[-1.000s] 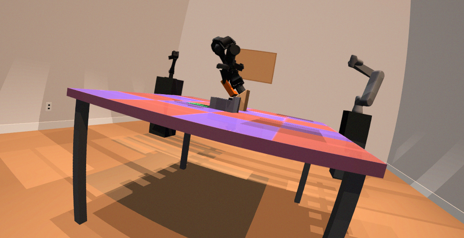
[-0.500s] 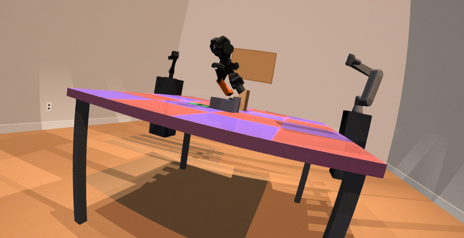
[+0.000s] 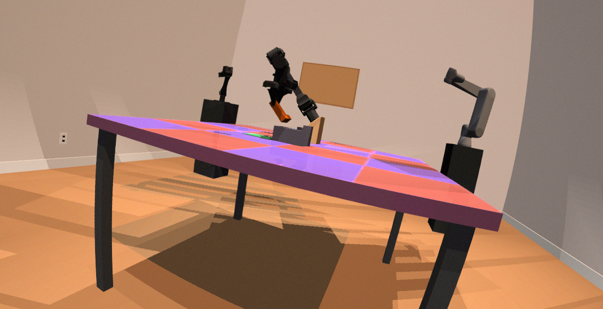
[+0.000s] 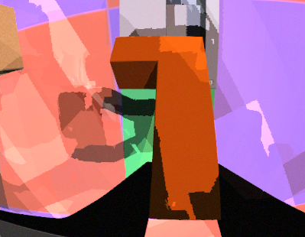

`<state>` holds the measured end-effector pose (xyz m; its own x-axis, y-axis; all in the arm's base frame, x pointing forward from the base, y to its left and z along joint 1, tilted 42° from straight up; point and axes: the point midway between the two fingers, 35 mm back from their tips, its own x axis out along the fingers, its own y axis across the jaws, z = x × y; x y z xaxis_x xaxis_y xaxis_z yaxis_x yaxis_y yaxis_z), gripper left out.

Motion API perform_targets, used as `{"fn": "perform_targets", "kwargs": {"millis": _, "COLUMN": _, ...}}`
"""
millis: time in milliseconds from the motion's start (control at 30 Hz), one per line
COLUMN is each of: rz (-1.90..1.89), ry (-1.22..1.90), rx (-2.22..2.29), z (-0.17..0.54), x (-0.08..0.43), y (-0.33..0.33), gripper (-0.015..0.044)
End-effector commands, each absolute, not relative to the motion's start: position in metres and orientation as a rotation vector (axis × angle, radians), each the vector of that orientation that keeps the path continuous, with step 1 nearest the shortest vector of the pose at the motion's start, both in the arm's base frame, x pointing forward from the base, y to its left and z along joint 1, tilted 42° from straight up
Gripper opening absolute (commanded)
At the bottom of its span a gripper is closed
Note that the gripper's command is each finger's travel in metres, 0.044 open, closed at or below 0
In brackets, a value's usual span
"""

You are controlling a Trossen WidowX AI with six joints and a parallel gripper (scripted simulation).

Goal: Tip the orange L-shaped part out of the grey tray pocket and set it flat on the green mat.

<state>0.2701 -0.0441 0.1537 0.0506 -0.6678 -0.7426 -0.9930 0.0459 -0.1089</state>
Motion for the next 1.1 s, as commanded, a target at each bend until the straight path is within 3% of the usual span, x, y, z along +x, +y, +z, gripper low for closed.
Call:
{"fn": "perform_targets", "kwargs": {"millis": 0, "rz": 0.639, "ry": 1.679, "rx": -1.694, "z": 0.166, "x": 0.266, "y": -0.056, "gripper": 0.0000}}
{"fn": "perform_targets", "kwargs": {"millis": 433, "rz": 0.636, "ry": 1.680, "rx": -1.696, "z": 0.201, "x": 0.254, "y": -0.095, "gripper": 0.0000}}
{"fn": "perform_targets", "kwargs": {"millis": 1067, "rz": 0.635, "ry": 1.680, "rx": -1.696, "z": 0.185, "x": 0.256, "y": -0.110, "gripper": 0.0000}}
